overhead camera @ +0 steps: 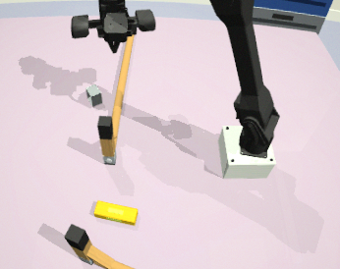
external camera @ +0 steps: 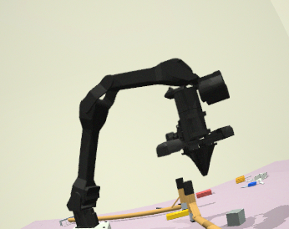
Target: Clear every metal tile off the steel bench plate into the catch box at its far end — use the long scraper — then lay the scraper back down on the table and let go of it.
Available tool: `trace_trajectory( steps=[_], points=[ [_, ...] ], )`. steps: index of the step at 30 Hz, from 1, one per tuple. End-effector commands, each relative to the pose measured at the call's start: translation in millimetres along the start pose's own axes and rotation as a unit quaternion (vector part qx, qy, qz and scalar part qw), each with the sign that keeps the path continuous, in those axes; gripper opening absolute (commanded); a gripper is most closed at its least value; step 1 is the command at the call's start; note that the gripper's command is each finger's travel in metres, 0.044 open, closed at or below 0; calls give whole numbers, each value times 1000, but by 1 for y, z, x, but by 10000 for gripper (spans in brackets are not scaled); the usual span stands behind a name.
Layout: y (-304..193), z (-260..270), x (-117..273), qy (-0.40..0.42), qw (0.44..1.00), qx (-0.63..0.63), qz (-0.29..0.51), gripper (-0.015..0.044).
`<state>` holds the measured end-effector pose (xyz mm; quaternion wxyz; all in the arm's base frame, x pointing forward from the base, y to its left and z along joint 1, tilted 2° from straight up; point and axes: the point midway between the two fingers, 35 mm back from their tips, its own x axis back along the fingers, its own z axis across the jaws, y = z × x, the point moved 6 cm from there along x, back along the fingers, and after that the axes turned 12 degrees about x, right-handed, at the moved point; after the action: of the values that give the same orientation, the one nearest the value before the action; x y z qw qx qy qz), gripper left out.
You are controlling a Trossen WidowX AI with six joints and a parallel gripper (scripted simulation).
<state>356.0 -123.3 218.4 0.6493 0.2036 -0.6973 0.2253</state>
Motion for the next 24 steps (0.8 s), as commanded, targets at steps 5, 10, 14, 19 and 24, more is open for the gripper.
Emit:
trace_trajectory(
  steps=[5,10,14,19,24],
  points=[
    [-11,32,1,0,999,-42,0,0],
    [-18,54,1,2,997,-72,-1,0],
    [-21,72,1,3,995,-96,-1,0],
    [-24,88,1,4,993,-117,-1,0],
    [-26,87,-5,4,993,-117,-1,0]
  ],
)
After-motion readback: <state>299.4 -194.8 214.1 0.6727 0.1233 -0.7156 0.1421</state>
